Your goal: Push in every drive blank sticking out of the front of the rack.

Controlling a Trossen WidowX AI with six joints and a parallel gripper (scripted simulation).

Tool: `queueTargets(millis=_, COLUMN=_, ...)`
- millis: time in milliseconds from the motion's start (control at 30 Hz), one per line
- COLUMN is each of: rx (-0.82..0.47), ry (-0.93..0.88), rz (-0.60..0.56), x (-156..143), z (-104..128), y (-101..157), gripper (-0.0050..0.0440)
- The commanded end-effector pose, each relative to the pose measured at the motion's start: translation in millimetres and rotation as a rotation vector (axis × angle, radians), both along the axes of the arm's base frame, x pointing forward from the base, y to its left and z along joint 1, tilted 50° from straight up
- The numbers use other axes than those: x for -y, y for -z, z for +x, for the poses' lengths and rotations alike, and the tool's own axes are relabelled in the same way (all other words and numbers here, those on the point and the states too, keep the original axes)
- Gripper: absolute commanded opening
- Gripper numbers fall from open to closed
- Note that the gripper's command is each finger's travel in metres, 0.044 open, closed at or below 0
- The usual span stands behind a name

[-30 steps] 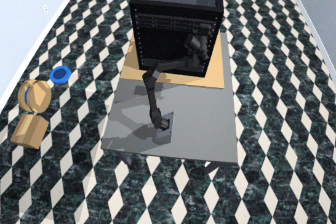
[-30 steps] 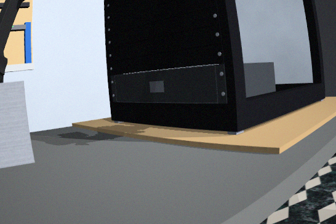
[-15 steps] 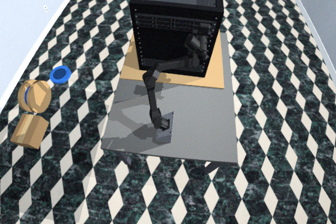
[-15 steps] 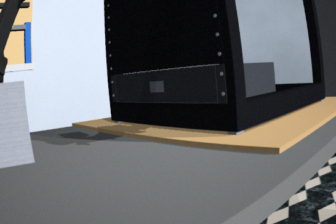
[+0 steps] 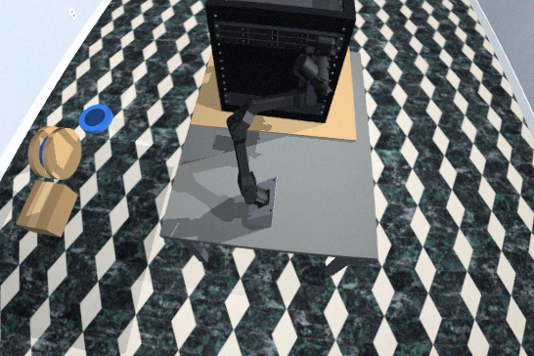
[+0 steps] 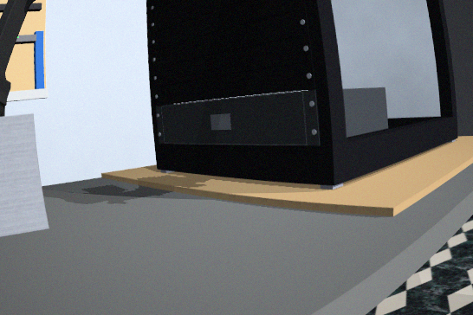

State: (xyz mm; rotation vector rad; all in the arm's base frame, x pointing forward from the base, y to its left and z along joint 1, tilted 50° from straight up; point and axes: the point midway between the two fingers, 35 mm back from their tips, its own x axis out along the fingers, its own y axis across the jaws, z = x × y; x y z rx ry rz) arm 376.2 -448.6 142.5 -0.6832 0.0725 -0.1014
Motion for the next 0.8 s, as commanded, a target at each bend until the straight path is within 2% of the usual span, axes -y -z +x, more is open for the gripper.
queueTargets(millis=0, rx=0.014, ry=0.005, rz=-0.021, x=3.3, z=1.5, y=-12.8, gripper=-0.0050)
queueTargets(millis=767, rx=0.014, ry=0.005, rz=-0.021, x=3.8, z=4.4, y=-12.4, gripper=-0.0050)
